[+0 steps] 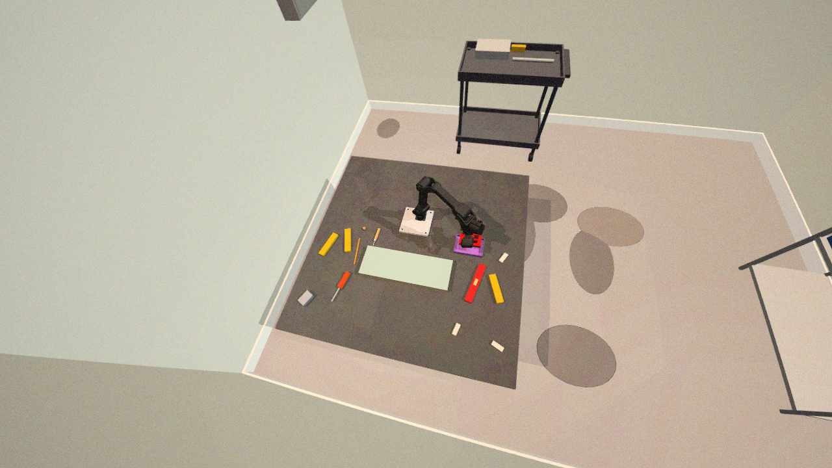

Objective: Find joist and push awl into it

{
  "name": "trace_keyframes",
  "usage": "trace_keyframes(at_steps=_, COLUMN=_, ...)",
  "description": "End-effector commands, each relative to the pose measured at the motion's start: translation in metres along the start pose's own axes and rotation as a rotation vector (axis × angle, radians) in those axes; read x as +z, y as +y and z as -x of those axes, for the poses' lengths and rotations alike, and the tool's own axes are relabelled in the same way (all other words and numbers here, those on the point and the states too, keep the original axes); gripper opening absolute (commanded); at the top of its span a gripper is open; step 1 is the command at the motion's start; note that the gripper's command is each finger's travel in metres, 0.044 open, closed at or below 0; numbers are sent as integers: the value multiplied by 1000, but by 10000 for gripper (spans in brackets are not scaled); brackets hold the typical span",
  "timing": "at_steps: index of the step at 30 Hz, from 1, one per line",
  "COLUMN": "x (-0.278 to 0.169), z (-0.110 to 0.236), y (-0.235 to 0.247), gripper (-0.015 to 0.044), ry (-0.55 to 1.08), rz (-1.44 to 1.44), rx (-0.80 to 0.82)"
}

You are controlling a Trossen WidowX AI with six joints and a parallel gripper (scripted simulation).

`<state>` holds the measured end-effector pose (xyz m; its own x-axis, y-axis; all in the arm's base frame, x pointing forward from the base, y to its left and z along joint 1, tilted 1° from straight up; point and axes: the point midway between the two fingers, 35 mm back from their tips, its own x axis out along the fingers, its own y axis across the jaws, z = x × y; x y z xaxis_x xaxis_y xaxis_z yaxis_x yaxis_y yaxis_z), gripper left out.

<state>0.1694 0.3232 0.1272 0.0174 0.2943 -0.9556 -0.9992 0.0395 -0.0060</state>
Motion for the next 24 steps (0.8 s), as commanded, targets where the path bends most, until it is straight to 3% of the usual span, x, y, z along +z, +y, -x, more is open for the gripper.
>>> trace_keyframes(at_steps=1, x=-1, z=-7, y=0, gripper=0, ry=1, rz=-5, rx=1)
trace_keyframes(at_steps=24, x=-12, z=-42, y=0, gripper=0, ry=1, rz=-5, rx=1)
